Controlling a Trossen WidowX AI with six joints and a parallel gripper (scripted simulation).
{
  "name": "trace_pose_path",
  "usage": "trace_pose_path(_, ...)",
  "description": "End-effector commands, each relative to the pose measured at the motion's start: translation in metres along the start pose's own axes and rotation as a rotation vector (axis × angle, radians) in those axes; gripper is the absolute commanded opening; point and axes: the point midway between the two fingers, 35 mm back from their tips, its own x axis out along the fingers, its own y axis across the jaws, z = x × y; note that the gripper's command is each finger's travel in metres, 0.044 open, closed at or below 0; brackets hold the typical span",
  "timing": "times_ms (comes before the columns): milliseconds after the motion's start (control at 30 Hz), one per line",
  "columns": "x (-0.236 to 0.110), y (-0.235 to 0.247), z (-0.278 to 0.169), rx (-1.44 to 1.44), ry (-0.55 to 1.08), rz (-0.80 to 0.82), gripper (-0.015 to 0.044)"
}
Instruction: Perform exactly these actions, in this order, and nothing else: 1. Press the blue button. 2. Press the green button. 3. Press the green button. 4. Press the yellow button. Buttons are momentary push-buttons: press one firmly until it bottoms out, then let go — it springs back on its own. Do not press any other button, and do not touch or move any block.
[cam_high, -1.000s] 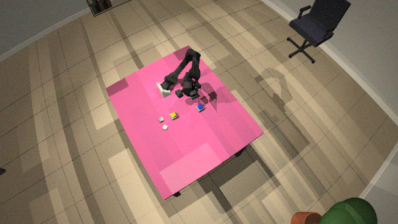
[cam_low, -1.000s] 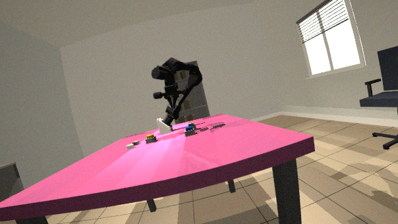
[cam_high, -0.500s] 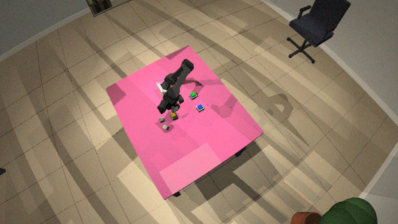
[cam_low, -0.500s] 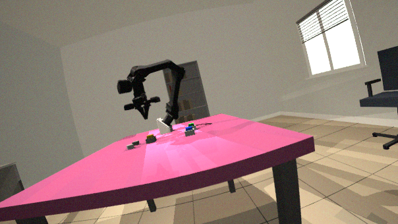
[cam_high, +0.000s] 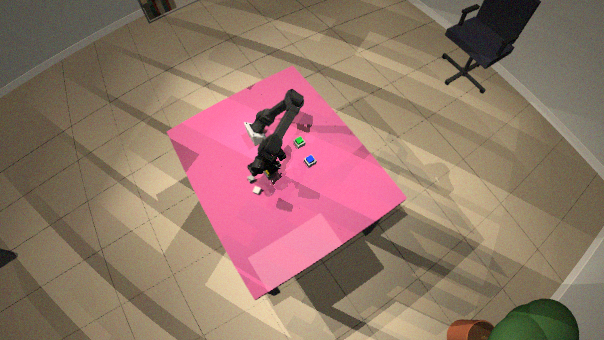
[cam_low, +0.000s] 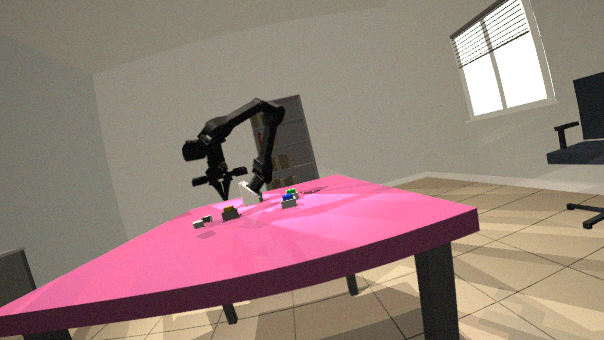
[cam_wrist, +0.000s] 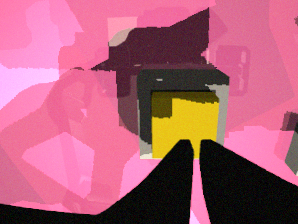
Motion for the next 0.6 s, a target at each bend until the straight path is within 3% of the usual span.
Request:
trace_pose_path(0,0.008,0.002,-0.001,0.003,0.003,0.007,0.0020)
trace_pose_path(567,0.030,0.002,-0.001,0.002,0.002,0.009,0.0020)
